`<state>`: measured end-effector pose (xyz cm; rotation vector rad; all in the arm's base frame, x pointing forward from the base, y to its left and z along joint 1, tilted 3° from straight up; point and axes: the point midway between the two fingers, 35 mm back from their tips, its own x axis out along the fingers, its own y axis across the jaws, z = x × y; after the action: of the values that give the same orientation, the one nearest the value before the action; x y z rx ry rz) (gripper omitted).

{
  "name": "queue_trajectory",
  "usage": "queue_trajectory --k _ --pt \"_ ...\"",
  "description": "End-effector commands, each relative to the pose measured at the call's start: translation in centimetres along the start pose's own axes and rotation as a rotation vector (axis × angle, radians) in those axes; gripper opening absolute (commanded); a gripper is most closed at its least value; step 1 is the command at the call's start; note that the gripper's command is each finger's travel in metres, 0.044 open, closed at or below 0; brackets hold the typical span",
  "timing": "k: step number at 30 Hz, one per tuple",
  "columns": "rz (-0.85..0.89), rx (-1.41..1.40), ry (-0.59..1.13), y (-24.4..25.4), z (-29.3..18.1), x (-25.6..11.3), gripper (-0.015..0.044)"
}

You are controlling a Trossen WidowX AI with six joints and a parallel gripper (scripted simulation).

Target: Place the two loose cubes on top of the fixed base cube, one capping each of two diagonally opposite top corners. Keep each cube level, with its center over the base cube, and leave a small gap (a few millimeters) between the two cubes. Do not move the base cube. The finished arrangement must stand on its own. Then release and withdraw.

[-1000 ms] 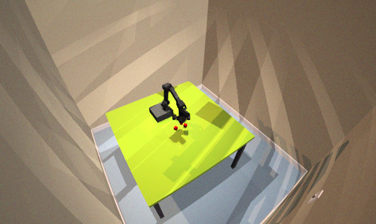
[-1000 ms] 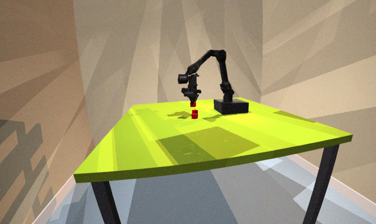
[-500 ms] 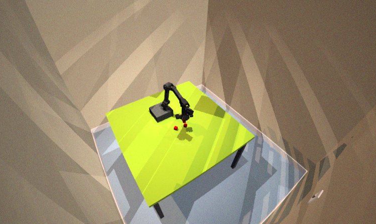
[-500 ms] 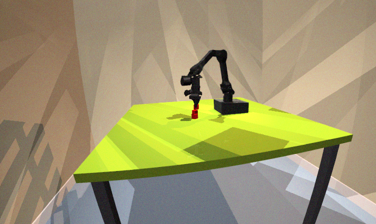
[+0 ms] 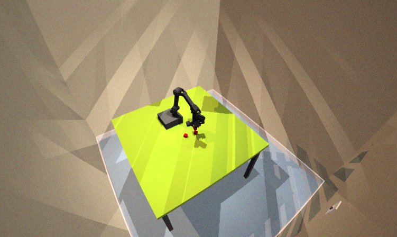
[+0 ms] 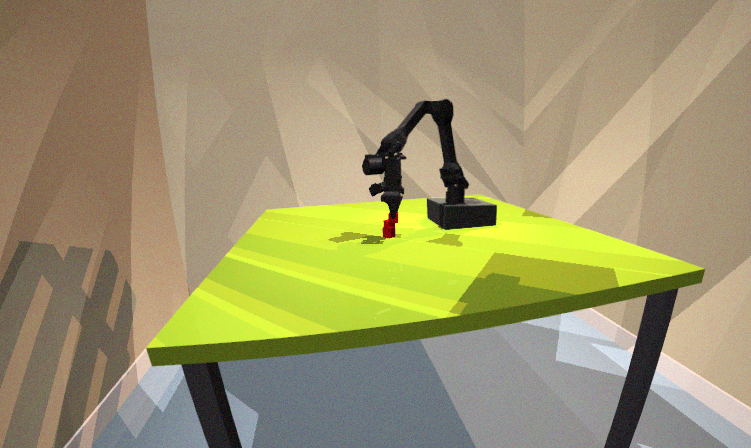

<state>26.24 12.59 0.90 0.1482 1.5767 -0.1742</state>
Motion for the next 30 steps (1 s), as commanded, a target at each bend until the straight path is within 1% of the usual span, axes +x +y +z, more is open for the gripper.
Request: queue_trajectory --k 1,6,29,30 --pt "0.0 -0.005 0.006 -0.1 -0.2 0.9 0.0105" --pt "-0.001 -0.005 0.006 -0.1 -0.2 1.9 0.0105" --pt "-0.001 -0.005 0.006 -0.1 -0.3 2.0 0.0105" --pt "-0.001 -0.005 0.006 -0.1 -0.3 2.0 0.0131"
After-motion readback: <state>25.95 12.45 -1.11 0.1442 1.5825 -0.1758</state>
